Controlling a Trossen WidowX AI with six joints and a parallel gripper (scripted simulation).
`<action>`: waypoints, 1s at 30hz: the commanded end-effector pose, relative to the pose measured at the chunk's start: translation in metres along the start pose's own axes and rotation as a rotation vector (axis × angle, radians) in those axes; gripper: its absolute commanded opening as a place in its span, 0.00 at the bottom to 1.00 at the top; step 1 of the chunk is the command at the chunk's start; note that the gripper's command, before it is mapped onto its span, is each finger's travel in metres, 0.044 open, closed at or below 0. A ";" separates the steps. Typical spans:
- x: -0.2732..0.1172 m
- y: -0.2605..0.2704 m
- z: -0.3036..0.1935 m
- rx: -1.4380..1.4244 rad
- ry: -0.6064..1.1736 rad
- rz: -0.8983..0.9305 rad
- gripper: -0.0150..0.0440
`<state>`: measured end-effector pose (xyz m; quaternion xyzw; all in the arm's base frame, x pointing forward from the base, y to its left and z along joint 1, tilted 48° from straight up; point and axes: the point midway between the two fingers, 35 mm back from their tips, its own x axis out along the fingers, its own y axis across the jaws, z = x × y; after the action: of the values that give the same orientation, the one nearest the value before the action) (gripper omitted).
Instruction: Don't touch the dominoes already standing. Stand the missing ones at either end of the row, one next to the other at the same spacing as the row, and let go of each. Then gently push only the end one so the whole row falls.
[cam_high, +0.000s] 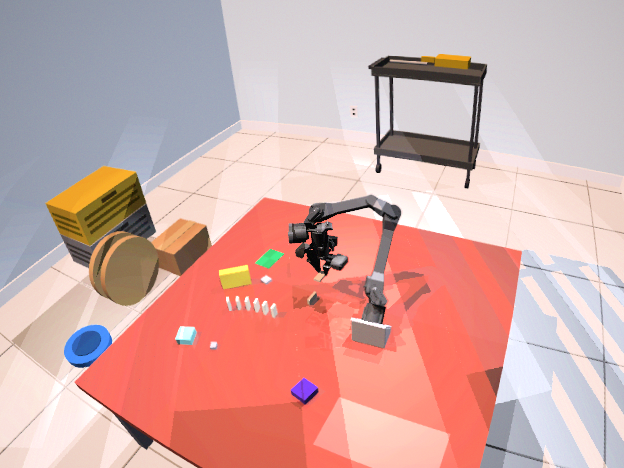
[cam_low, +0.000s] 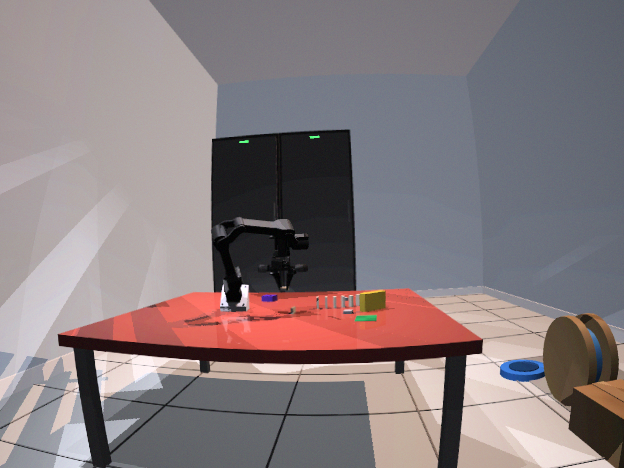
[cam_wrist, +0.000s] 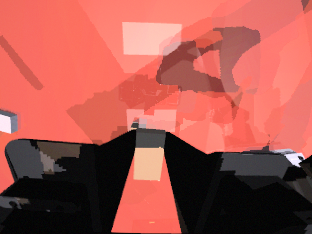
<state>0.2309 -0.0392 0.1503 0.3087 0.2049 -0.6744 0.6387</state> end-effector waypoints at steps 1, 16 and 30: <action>-0.021 -0.002 0.002 0.020 0.001 -0.001 0.44; -0.025 0.051 0.051 -0.821 0.019 0.011 0.44; -0.022 0.088 0.115 -1.637 -0.008 0.006 0.44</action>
<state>0.2801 -0.0700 0.2191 -0.0381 0.5168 -0.4771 0.7098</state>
